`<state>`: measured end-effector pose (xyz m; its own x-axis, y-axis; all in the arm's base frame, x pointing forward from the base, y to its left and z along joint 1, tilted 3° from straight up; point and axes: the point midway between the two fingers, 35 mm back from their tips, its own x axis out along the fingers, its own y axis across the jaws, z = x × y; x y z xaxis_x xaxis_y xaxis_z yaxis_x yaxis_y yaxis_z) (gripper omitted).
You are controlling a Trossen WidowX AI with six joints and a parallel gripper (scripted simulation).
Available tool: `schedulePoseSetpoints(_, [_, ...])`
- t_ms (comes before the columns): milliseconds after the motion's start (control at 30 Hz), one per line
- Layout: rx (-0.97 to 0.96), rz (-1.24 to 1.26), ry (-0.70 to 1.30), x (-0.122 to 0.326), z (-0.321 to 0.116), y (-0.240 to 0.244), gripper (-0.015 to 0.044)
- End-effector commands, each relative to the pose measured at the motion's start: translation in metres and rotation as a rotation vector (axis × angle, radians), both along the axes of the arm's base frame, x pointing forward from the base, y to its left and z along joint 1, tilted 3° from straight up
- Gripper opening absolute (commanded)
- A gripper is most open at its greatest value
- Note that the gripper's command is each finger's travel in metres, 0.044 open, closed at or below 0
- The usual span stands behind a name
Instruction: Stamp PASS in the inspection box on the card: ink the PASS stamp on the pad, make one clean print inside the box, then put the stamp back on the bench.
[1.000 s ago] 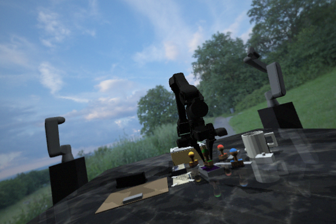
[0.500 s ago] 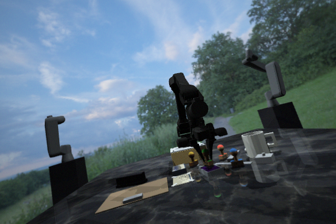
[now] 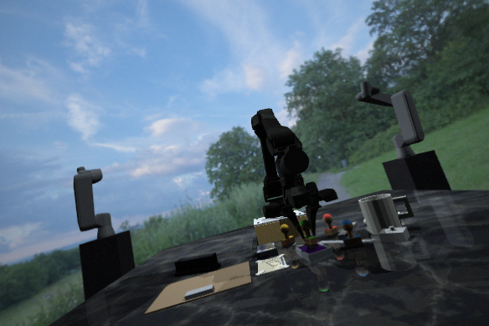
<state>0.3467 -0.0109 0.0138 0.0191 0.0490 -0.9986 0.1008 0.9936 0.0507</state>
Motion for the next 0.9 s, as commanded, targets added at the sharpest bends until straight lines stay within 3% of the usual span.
schedulePoseSetpoints(0, [0.004, -0.001, -0.007, 0.001, 0.003, 0.001, 0.0000])
schedulePoseSetpoints(867, [0.004, -0.001, -0.007, 0.001, 0.027, -0.001, 0.0000])
